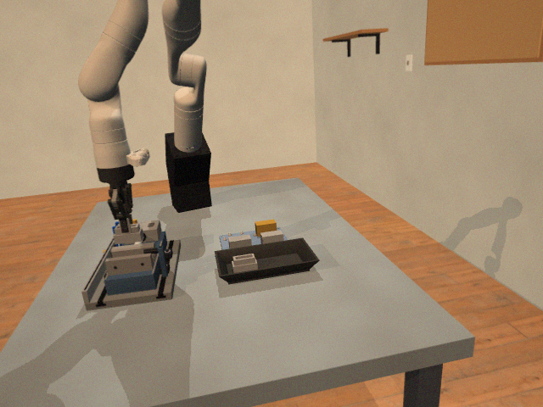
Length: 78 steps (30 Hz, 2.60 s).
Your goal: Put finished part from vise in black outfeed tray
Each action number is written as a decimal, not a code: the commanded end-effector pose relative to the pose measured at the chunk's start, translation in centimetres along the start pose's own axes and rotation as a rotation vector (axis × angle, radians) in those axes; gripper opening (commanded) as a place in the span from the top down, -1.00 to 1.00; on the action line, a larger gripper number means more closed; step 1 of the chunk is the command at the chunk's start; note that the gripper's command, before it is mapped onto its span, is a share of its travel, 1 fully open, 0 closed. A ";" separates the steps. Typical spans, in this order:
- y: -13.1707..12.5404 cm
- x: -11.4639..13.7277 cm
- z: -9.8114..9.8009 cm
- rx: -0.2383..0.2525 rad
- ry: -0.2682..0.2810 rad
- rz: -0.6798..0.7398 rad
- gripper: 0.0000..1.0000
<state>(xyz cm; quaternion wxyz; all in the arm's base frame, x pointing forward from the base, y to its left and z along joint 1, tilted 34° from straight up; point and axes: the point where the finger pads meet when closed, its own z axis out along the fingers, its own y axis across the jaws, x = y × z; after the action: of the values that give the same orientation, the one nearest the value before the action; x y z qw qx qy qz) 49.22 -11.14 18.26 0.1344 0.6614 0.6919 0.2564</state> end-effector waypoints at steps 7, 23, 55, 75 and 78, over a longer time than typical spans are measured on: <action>0.1 1.3 -0.1 -0.002 0.002 -0.006 1.00; 0.0 5.9 0.0 -0.002 0.002 -0.014 1.00; -0.2 15.9 0.0 -0.001 0.002 -0.031 1.00; -0.2 20.7 0.0 -0.001 0.002 -0.040 1.00; -0.2 21.7 0.0 -0.002 0.003 -0.041 1.00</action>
<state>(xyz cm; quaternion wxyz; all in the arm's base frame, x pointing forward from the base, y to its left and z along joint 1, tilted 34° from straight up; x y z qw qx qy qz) 47.28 8.71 21.24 0.1408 0.6549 0.6977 0.2538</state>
